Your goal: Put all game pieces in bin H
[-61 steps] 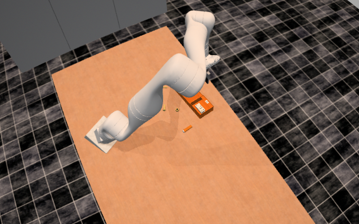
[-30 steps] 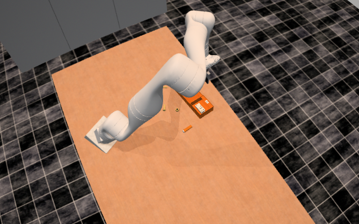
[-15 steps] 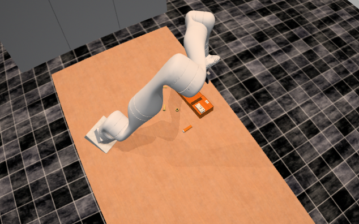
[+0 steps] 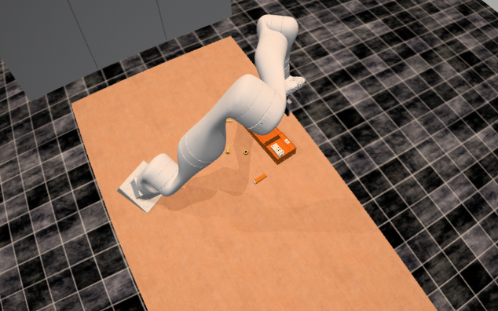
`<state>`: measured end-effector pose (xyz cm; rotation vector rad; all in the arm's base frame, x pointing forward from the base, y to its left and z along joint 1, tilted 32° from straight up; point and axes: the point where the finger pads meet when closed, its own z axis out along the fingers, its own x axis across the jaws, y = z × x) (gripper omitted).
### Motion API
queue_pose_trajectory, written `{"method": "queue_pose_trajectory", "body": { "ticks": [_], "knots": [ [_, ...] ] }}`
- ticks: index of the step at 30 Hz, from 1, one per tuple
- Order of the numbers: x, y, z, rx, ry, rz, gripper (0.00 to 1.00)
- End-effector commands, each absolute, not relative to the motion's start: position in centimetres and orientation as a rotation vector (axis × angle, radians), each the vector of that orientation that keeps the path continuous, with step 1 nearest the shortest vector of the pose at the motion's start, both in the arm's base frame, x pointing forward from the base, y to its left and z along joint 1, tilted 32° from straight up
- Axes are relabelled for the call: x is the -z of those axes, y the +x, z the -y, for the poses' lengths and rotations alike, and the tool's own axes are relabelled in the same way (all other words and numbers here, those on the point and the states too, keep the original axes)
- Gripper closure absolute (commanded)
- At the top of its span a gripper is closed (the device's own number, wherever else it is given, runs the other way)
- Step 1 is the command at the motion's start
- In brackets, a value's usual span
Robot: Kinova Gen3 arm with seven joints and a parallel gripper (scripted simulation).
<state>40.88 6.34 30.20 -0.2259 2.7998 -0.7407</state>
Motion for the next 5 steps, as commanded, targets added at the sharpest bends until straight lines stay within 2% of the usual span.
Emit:
{"method": "queue_pose_trajectory", "body": {
  "ticks": [1,5],
  "knots": [
    [-30.26,40.89,-6.39,0.739,-0.227,-2.798,0.0],
    [-30.26,40.89,-6.39,0.739,-0.227,-2.798,0.0]
  ]
}}
